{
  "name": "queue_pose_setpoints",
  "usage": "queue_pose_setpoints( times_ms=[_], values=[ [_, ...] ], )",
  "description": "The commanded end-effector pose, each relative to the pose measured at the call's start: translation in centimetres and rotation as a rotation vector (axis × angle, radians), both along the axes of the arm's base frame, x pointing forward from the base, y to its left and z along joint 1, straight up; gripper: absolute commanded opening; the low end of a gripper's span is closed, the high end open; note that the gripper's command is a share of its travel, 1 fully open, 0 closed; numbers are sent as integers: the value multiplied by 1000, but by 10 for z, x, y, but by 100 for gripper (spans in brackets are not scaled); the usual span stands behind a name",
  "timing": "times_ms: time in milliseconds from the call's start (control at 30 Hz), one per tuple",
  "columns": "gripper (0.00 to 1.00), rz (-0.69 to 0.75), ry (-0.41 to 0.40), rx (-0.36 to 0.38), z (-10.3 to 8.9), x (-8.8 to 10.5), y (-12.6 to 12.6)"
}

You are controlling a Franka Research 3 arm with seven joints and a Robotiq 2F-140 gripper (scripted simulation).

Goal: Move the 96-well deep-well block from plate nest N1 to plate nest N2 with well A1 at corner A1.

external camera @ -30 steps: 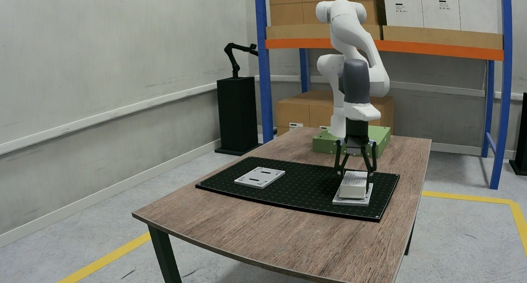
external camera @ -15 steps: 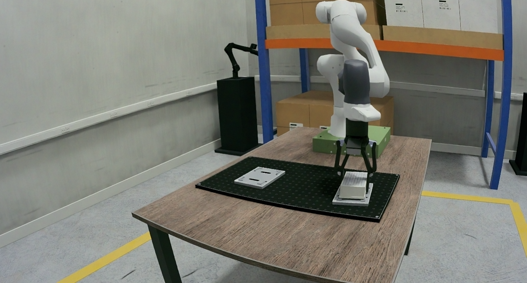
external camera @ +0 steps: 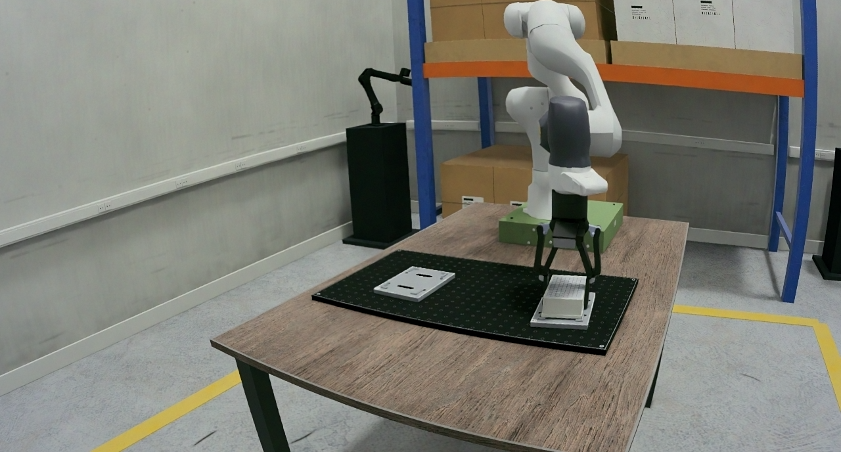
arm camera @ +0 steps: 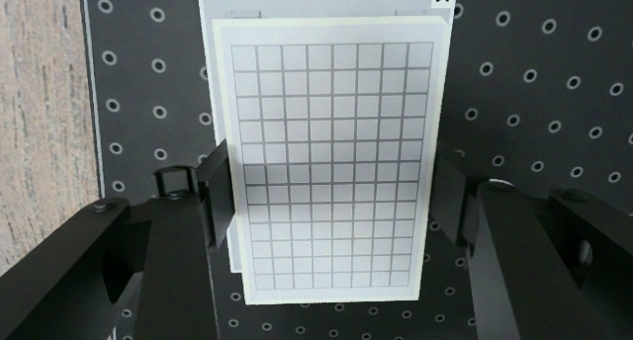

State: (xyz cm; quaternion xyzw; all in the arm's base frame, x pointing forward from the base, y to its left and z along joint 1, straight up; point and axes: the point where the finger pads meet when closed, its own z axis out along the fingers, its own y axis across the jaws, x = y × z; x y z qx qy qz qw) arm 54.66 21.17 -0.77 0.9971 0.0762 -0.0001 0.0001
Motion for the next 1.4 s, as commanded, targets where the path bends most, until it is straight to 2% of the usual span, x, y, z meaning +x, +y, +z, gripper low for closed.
queue_pose_setpoints(
  times_ms=[0, 600, 633, 1367],
  values=[
    [60, -6, -3, 1, -1, 1, 0],
    [60, -6, -3, 1, -3, 1, 0],
    [100, -6, -3, 1, -3, 1, 0],
    [100, -6, -3, 1, -3, 1, 0]
  ],
)
